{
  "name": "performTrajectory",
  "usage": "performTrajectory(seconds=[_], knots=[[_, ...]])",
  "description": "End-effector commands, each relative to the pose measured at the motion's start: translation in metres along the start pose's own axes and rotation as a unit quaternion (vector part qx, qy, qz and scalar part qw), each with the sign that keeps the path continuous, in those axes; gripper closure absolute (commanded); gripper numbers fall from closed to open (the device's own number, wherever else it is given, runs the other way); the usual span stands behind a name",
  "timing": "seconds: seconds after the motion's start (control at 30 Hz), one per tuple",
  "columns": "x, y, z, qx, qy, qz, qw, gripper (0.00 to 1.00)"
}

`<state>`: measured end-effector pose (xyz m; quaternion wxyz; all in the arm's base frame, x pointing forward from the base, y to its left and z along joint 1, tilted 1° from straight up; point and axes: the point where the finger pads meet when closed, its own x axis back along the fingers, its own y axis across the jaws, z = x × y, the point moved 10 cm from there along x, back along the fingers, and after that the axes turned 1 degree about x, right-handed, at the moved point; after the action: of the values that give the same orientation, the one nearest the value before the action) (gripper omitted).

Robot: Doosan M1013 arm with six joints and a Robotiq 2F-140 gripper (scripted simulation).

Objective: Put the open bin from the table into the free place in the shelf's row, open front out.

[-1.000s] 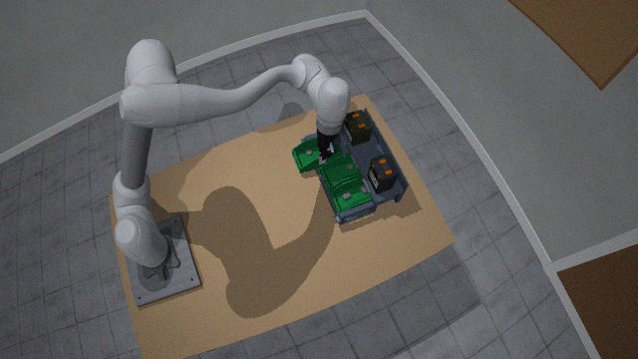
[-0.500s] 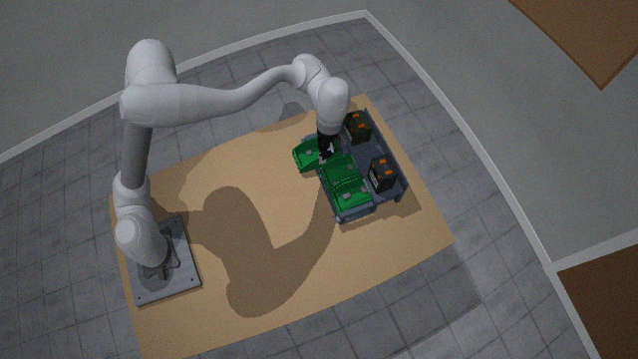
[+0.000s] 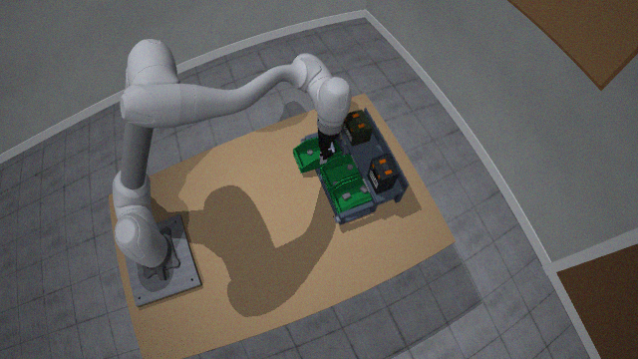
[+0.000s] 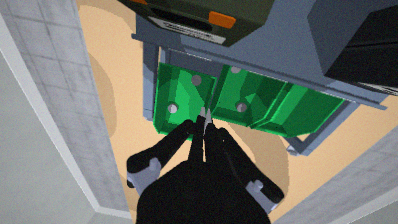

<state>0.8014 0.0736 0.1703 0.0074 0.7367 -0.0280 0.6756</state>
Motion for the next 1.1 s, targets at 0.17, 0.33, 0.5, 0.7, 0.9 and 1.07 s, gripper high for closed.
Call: performTrajectory(seconds=[0.17,0.33,0.5,0.7,0.9,1.07], knots=[[0.0,0.0,0.004,0.0,0.002,0.0,1.0,1.0],[0.0,0.0,0.006,0.0,0.003,0.0,1.0,1.0],[0.0,0.0,0.009,0.0,0.004,0.0,1.0,1.0],[0.001,0.0,0.011,0.0,0.005,0.0,1.0,1.0],[0.001,0.0,0.013,0.0,0.006,0.0,1.0,1.0],[0.001,0.0,0.014,0.0,0.007,0.0,1.0,1.0]])
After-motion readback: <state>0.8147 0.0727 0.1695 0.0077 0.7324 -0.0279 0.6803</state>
